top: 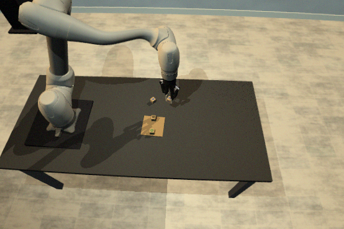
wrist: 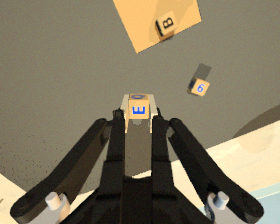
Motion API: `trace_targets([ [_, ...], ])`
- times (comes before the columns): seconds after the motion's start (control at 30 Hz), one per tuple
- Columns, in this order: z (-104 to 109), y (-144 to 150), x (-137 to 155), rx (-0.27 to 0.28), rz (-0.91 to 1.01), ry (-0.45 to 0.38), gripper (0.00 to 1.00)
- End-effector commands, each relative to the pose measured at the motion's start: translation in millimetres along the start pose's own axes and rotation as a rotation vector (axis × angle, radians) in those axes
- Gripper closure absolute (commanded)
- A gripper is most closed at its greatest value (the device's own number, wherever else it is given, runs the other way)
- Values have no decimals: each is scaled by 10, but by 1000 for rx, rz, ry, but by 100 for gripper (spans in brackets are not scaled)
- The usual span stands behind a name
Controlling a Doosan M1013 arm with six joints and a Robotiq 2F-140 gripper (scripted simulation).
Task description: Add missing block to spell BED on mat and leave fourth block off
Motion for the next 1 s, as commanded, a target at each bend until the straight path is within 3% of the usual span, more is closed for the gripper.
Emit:
trace_targets([
  [0.0,16,49,-489,3,138,-15,84],
  [0.13,9,157,-957,2,274,-15,84],
  [0.2,9,157,-957,2,274,-15,84],
  [0.3,-8,302,-1397,0,408,-15,84],
  [0.4,-20,389,-1609,-1,475,-15,84],
  [0.97,-34,398,-1629,-1,482,-15,84],
])
Point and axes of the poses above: the point where the finger pads meet when closed, its own z axis back along the fingers, its own y axis across the jaws, x = y × z, the point moved 8 cm from there along z, back along the fingers, and after that the axes turned 4 degrees about z, right-handed, at the moved point
